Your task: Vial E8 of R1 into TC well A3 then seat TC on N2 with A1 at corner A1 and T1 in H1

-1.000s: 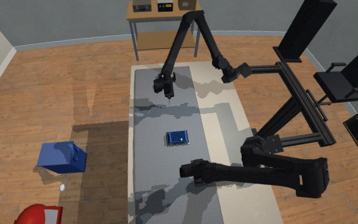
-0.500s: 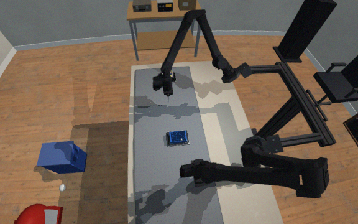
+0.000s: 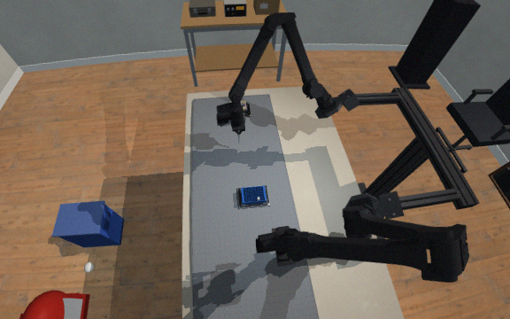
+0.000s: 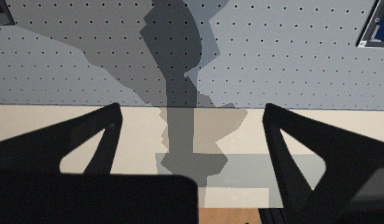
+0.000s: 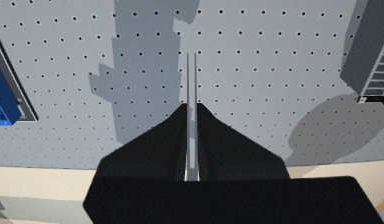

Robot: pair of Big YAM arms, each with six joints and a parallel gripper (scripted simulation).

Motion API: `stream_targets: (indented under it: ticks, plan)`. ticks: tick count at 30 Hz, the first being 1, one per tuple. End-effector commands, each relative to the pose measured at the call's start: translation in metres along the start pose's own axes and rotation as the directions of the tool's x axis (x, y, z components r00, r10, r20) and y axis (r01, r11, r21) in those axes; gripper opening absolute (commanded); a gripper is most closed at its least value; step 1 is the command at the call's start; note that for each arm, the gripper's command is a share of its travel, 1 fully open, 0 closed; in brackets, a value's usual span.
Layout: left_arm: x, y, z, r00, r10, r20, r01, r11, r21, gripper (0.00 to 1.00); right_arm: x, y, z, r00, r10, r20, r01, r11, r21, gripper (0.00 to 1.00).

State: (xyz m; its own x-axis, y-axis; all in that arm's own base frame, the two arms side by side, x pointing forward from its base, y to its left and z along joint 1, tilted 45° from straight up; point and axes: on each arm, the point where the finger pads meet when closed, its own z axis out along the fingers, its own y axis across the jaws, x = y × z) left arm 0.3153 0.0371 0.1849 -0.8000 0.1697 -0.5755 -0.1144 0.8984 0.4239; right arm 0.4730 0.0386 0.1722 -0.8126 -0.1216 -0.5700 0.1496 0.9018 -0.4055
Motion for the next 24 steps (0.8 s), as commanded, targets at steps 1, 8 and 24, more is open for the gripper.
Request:
stream_targets:
  ticks: [1, 8, 24]
  plan:
    - [-0.008, 0.002, -0.005, 1.000, 0.003, 0.015, -0.003, 1.000, 0.001, 1.00, -0.011, -0.013, -0.009, 1.000, 0.002, 0.015, -0.002, 1.000, 0.001, 0.07]
    - [-0.008, 0.002, -0.005, 1.000, 0.003, 0.015, -0.003, 1.000, 0.001, 1.00, -0.020, -0.025, -0.012, 1.000, 0.009, 0.025, -0.009, 1.000, 0.000, 0.07]
    - [-0.008, 0.002, -0.005, 1.000, 0.003, 0.015, -0.003, 1.000, 0.001, 1.00, -0.026, -0.049, -0.013, 1.000, 0.009, 0.029, -0.010, 1.000, 0.002, 0.07]
